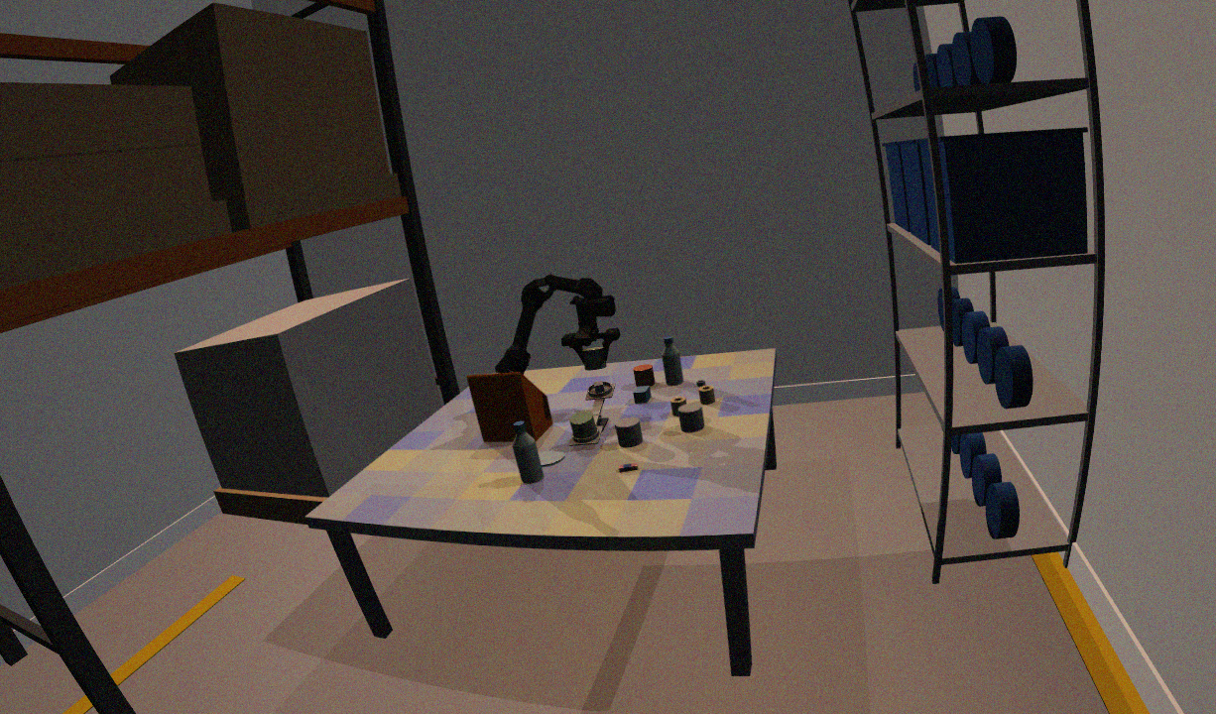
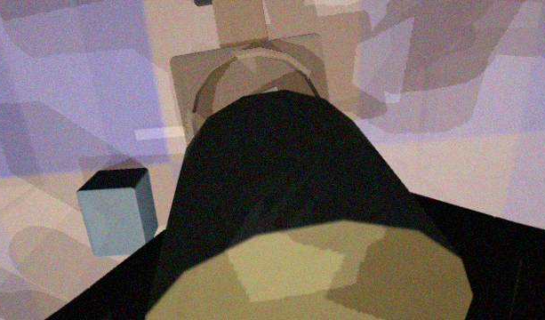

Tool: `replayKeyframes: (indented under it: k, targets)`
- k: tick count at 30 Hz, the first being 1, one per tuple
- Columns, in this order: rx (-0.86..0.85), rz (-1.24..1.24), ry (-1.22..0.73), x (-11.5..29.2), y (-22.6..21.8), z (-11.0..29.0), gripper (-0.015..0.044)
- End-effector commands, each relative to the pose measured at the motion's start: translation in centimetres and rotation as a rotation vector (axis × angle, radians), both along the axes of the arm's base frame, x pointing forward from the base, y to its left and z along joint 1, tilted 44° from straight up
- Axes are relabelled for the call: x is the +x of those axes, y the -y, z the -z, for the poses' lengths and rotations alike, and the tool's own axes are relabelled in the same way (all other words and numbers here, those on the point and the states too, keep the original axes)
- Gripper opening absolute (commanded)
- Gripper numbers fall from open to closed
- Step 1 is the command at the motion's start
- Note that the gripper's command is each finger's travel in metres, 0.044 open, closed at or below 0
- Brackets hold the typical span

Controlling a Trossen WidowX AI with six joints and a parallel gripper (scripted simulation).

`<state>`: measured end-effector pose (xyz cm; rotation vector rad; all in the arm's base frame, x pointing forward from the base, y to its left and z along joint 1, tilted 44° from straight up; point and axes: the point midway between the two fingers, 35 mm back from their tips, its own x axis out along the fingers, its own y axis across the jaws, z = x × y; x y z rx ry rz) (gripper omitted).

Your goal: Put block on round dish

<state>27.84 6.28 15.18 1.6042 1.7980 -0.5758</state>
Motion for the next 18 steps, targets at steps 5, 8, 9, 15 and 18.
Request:
replayKeyframes:
  k: [5, 8, 9, 15, 18]
  targets:
    - [-0.002, 0.002, -0.001, 0.0, -0.1, 0.0, 0.0000]
    - [-0.014, 0.001, -0.001, -0.4, -1.3, 0.0, 0.0000]
    - [-0.018, 0.000, -0.001, -0.5, -1.9, 0.0, 0.0000]
    - [-0.037, -0.001, 0.003, -1.7, -5.1, -0.2, 0.0000]
    - [-0.041, -0.001, 0.007, -2.4, -6.6, -0.3, 0.0000]
